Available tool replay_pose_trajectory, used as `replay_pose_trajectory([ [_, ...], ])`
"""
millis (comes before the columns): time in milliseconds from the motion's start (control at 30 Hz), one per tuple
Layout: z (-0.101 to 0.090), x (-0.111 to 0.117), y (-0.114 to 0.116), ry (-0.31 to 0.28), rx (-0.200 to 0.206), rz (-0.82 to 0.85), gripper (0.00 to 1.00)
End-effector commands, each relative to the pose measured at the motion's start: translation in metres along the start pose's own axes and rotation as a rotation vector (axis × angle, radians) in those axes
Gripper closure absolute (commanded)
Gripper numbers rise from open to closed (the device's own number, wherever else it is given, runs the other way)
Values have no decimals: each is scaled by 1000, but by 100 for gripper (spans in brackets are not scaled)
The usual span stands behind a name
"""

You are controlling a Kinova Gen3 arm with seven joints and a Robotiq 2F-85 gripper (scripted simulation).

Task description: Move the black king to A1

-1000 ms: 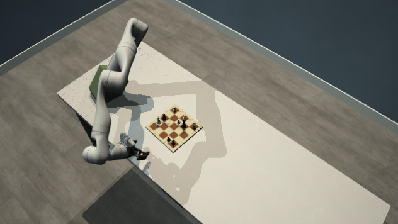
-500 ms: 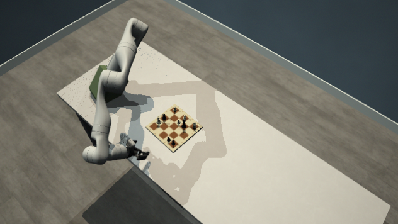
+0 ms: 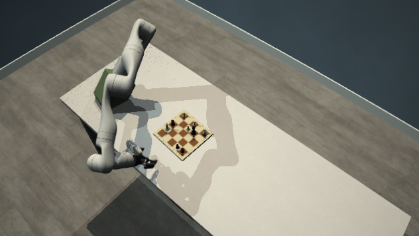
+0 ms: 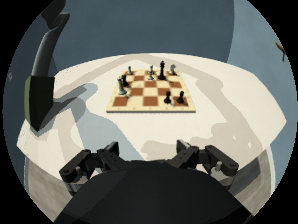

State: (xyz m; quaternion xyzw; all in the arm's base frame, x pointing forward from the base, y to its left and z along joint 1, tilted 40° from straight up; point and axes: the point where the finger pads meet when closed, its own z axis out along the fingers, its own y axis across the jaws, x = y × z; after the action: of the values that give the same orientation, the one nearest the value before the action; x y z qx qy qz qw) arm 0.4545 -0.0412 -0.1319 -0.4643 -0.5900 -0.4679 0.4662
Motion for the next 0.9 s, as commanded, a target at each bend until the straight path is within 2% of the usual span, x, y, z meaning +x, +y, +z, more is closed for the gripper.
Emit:
replay_pose_trajectory([
  [0, -1, 1, 1, -2, -1, -1, 0],
  [333, -6, 5, 1, -1, -1, -1, 0],
  [533, -30, 27, 1, -1, -1, -1, 0],
  [600, -30, 27, 1, -1, -1, -1, 0],
  [733, -51, 46, 1, -1, -1, -1, 0],
  [867, -64, 58, 1, -1, -1, -1, 0],
])
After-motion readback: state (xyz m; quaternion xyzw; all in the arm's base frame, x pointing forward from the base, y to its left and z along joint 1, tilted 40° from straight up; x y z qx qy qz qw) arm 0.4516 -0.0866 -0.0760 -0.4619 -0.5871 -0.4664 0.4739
